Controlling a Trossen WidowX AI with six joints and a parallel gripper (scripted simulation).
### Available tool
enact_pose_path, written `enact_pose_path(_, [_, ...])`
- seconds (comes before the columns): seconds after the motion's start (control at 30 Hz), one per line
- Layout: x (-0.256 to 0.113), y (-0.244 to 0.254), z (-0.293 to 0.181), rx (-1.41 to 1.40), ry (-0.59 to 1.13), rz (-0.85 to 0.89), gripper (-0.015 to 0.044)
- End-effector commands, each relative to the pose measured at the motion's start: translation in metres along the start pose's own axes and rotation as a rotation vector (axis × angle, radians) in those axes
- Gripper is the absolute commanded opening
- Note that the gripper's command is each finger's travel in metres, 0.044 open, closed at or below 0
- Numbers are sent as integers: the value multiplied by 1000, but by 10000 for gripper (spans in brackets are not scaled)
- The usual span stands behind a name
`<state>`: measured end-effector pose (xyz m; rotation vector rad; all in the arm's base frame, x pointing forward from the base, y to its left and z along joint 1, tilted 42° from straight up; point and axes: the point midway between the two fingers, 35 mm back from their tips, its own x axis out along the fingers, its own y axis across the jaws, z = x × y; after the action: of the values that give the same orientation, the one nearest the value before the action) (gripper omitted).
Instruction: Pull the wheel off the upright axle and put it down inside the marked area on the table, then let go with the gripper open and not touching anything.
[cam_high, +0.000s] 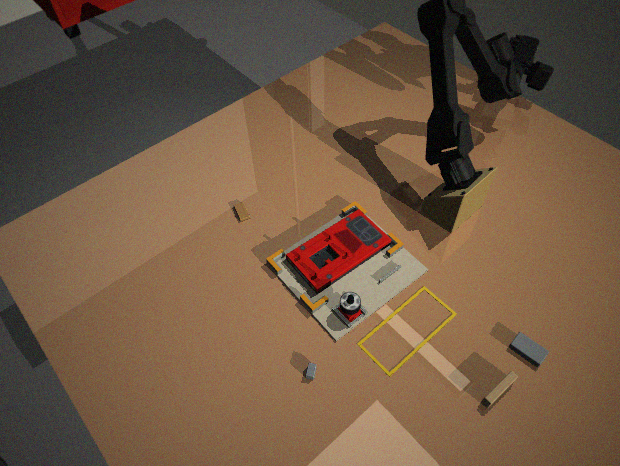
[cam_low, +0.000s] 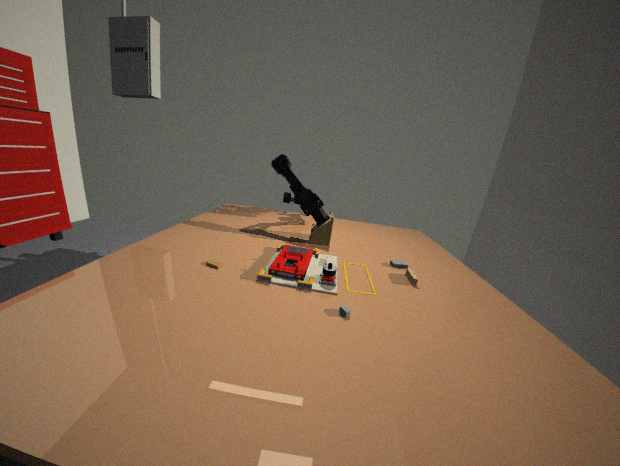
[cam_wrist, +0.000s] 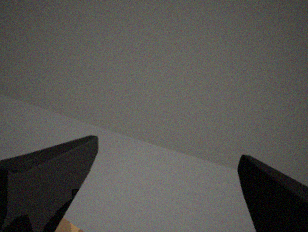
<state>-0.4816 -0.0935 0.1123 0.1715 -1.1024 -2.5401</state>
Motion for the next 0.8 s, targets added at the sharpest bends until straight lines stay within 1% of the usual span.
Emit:
enact_pose_path(0.0, [0,1,1,-2,-1,2,374])
enact_pose_path(0.1, [2,12,9,-39,-17,30,300])
enact_pose_path(0.2, [7,33,21,-111,-41,76,300])
enact_pose_path(0.5, [21,79,-1,-296,-24,108,300])
enact_pose_path(0.67, [27,129,-14,-390,-25,176,300])
enact_pose_path(0.77, [26,169,-32,-399,5,242,300])
